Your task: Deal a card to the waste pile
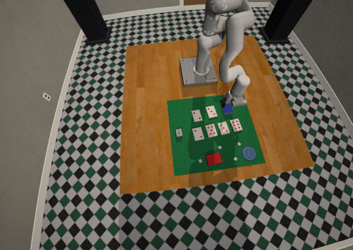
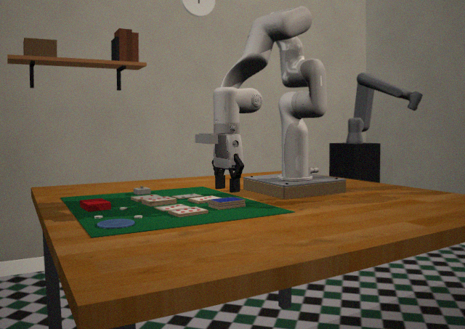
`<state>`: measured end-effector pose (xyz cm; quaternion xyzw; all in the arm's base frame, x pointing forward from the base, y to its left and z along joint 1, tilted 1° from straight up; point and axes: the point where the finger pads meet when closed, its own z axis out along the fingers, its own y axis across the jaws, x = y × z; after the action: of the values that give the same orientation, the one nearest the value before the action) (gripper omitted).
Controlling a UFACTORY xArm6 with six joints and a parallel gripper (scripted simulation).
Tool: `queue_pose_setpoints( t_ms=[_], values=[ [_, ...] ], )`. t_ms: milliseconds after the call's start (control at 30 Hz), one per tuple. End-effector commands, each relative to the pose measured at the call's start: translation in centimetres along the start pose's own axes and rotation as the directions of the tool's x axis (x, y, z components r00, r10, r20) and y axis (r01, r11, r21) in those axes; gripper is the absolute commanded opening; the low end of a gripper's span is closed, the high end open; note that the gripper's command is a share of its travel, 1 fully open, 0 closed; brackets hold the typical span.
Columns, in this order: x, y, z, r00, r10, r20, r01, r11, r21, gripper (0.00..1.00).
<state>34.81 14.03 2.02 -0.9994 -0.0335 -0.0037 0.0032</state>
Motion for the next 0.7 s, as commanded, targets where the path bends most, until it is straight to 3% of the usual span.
queue_pose_setpoints(
  t_ms=[0,667],
  values=[
    [0.22,-0.06,0.46,1.0,0.0,-0.005,0.0,1.0,0.002,0.87],
    [0.23,-0.05,1.41,1.0,0.0,-0.005,0.0,1.0,0.002,0.87]
  ],
)
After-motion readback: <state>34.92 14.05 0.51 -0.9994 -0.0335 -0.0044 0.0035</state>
